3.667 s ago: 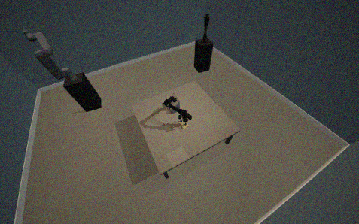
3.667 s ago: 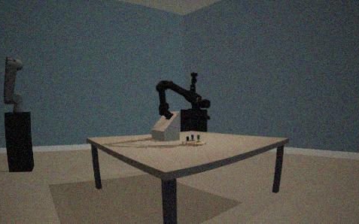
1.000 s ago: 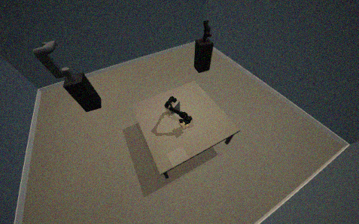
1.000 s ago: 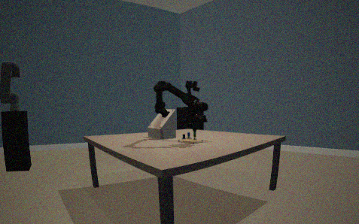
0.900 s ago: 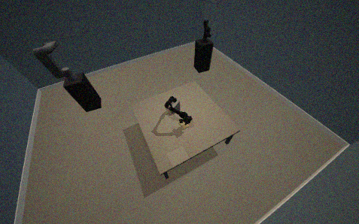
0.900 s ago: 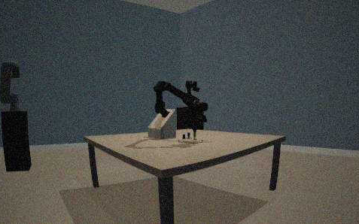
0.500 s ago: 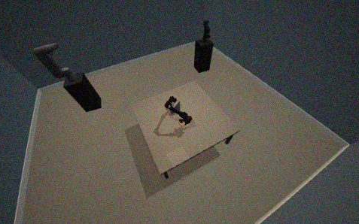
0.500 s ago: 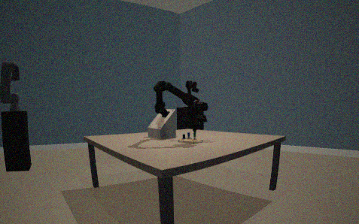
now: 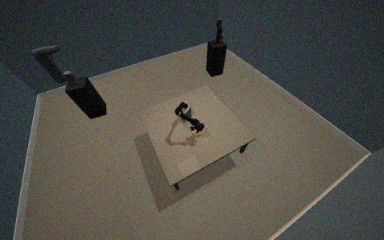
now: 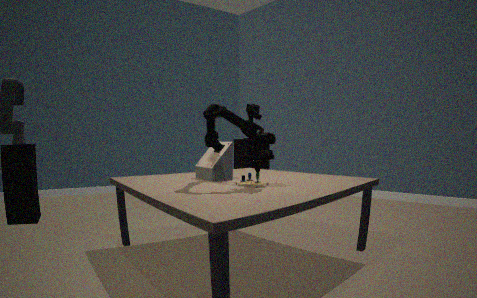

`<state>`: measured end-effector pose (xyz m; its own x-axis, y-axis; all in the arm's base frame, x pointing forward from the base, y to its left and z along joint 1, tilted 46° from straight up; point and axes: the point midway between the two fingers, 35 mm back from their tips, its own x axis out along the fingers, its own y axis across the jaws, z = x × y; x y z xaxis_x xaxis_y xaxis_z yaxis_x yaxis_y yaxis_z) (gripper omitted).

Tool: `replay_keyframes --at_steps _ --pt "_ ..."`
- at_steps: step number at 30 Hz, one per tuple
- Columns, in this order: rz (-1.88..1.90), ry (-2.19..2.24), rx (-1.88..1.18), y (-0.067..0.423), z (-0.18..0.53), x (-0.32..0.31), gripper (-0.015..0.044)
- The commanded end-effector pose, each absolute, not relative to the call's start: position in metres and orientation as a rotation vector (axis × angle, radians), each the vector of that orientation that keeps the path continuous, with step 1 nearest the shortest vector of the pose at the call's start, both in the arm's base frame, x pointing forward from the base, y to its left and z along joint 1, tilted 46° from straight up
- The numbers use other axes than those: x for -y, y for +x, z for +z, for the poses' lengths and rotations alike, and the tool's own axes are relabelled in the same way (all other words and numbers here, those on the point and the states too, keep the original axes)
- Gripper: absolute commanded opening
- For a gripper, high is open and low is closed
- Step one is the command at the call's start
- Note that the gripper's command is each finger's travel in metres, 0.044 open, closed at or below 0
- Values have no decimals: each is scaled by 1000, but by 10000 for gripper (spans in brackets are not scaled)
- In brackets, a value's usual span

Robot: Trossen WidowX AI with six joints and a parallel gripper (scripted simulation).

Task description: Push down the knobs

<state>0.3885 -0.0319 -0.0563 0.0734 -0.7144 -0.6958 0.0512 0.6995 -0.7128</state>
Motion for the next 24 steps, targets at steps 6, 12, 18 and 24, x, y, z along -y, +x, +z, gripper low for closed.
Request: replay_keyframes --at_steps 6,12,18,24 --pt "-630 -608 -1394 388 -59 35 0" --pt "-630 -608 -1394 388 -59 35 0" --pt "-630 -608 -1394 388 -60 36 0" --pt "-630 -608 -1394 388 -61 37 0"
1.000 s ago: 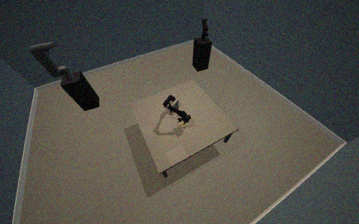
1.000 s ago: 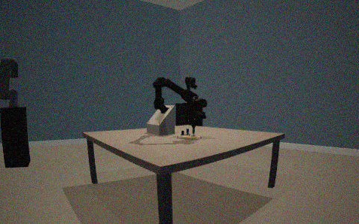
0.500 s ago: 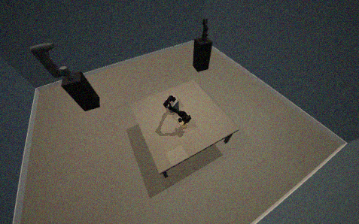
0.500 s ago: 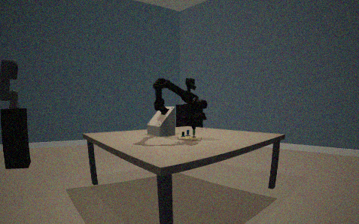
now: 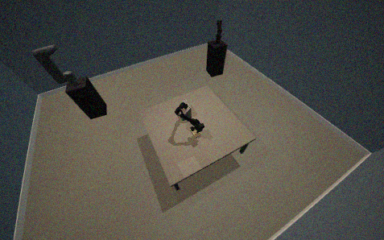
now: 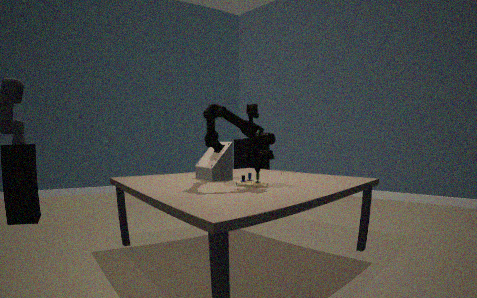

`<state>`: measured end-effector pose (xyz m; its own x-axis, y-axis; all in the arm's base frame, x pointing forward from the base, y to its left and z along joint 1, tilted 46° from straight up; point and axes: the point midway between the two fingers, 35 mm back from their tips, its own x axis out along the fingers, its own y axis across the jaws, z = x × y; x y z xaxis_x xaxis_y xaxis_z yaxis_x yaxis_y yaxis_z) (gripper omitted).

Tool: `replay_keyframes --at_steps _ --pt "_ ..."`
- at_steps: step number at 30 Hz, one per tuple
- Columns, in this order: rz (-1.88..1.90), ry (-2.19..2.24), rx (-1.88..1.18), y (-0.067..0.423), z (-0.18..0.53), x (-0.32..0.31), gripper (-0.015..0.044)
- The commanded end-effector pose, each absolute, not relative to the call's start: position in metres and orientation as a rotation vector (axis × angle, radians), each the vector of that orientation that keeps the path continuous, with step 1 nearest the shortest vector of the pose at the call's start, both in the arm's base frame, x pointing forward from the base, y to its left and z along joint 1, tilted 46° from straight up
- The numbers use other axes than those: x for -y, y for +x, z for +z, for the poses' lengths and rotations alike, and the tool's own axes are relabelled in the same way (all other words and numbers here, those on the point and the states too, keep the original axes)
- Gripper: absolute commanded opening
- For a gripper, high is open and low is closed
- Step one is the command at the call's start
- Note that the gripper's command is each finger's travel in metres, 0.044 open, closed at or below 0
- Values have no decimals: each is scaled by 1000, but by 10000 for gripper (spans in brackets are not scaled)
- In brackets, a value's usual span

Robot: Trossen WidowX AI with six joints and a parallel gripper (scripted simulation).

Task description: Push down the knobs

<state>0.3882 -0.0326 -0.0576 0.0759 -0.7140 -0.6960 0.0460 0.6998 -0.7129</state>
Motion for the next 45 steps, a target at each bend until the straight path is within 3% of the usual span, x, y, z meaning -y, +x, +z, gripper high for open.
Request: replay_keyframes --at_steps 1,45 --pt "-630 -608 -1394 388 -61 37 0" --pt "-630 -608 -1394 388 -65 42 0"
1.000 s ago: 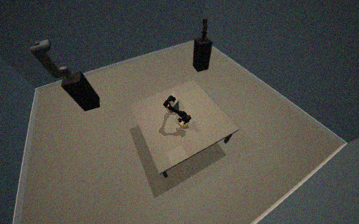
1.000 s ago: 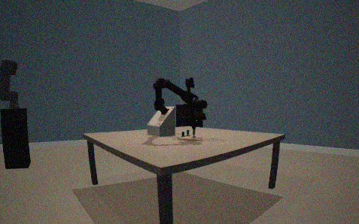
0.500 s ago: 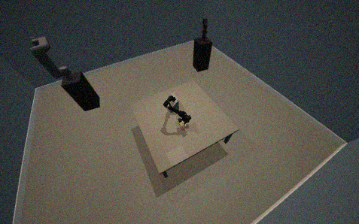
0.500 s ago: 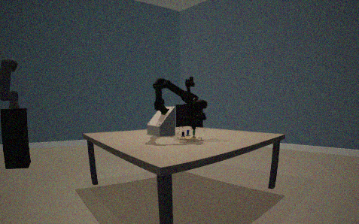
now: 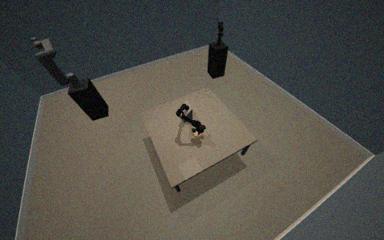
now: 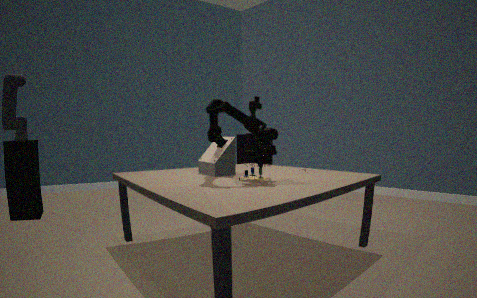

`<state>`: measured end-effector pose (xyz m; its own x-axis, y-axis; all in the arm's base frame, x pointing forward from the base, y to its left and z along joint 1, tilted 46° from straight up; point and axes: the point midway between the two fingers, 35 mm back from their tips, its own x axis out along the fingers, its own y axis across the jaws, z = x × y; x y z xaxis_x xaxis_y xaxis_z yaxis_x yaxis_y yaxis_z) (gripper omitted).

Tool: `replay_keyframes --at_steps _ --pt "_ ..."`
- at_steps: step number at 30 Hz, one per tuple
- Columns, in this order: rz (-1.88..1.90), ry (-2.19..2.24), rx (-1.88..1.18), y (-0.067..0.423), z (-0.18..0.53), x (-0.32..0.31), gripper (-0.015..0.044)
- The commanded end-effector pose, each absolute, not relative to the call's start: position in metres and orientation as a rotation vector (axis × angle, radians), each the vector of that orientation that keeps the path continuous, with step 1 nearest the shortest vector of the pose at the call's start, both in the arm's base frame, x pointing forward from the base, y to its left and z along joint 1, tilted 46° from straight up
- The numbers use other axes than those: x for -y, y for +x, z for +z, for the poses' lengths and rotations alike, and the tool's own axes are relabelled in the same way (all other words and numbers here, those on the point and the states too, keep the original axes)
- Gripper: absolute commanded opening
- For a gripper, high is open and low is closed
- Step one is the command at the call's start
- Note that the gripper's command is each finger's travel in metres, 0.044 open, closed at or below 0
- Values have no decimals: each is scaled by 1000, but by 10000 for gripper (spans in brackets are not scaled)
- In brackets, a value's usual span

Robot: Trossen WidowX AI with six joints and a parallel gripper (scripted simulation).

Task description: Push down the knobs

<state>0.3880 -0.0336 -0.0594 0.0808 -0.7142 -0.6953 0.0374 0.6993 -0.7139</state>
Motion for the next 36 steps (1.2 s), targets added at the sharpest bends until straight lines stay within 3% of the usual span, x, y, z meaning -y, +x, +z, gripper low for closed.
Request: replay_keyframes --at_steps 1,36 --pt "-630 -608 -1394 388 -65 42 0" --pt "-630 -608 -1394 389 -69 45 0"
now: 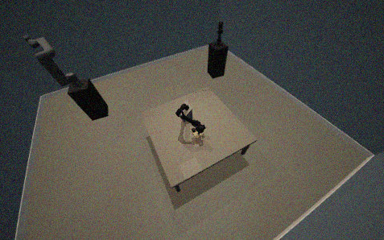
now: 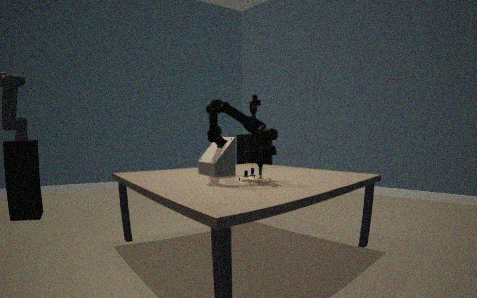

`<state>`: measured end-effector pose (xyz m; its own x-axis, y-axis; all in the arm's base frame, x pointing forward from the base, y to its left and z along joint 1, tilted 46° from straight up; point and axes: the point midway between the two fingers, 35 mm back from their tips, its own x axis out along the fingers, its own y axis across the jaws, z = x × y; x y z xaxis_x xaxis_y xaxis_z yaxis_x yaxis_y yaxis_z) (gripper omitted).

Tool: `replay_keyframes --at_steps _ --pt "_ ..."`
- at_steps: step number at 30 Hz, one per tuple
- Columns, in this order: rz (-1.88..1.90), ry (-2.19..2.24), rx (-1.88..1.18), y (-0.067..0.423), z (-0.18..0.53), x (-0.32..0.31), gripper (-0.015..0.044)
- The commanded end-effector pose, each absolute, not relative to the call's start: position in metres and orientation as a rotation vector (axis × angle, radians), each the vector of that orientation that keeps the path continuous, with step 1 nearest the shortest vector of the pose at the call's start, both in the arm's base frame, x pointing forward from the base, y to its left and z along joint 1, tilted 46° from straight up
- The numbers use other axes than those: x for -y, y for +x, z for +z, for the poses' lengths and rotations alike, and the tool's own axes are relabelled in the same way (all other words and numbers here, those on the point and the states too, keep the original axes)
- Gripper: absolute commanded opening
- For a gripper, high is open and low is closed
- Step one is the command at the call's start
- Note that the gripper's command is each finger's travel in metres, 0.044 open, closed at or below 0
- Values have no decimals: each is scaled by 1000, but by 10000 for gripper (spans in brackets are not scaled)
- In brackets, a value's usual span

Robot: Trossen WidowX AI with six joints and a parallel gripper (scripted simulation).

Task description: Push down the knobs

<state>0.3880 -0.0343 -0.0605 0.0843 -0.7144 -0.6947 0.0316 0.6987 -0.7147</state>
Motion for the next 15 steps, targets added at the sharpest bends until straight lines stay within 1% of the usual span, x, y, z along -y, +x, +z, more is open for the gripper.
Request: replay_keyframes --at_steps 1,15 --pt "-630 -608 -1394 389 -69 45 0" --pt "-630 -609 -1394 389 -70 47 0"
